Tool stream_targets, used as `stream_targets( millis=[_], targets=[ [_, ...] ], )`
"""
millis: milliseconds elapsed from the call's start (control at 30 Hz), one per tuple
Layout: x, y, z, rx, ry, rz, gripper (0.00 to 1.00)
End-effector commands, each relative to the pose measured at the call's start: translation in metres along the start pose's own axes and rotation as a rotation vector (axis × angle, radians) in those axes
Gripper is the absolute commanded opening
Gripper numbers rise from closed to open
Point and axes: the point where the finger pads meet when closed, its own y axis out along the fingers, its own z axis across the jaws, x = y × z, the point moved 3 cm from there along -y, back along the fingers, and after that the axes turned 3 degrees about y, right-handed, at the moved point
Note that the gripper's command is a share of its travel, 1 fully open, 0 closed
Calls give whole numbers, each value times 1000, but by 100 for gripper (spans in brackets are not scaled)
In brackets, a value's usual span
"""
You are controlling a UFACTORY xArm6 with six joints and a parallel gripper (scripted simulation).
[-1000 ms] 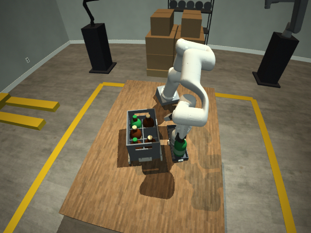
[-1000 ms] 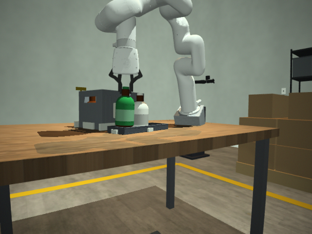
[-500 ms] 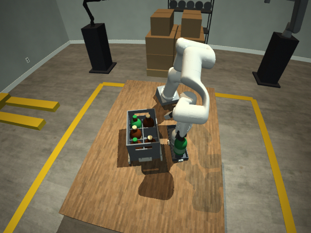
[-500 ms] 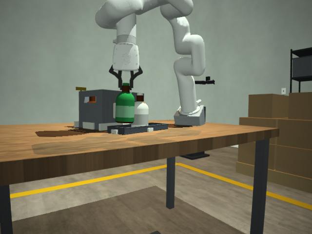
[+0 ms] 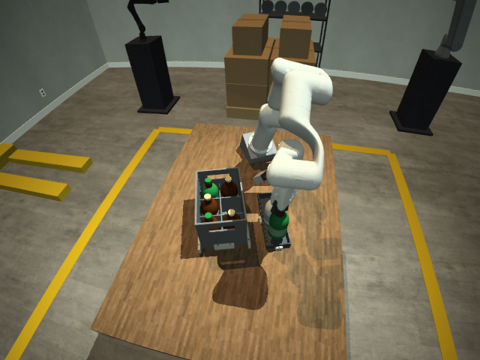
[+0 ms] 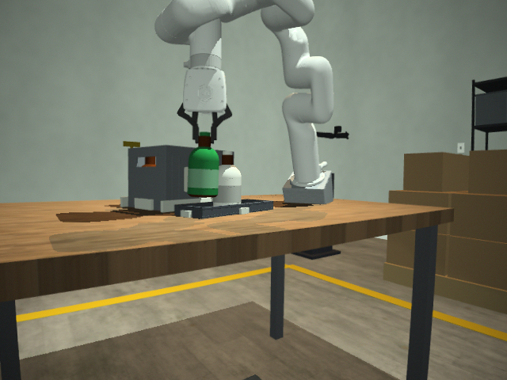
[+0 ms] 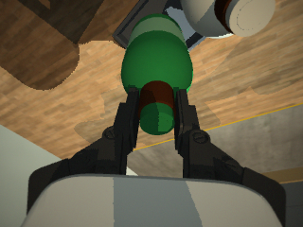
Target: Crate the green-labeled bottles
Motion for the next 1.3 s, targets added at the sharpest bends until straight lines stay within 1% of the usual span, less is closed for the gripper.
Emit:
stream_targets(
  millis=[0,833,1267],
  targets=[
    [1,-2,-1,-3,-1,-2,0],
    [1,-4,-1,-3,-1,-2,0],
    [1,-14,-1,-3,-1,-2,0]
  ],
)
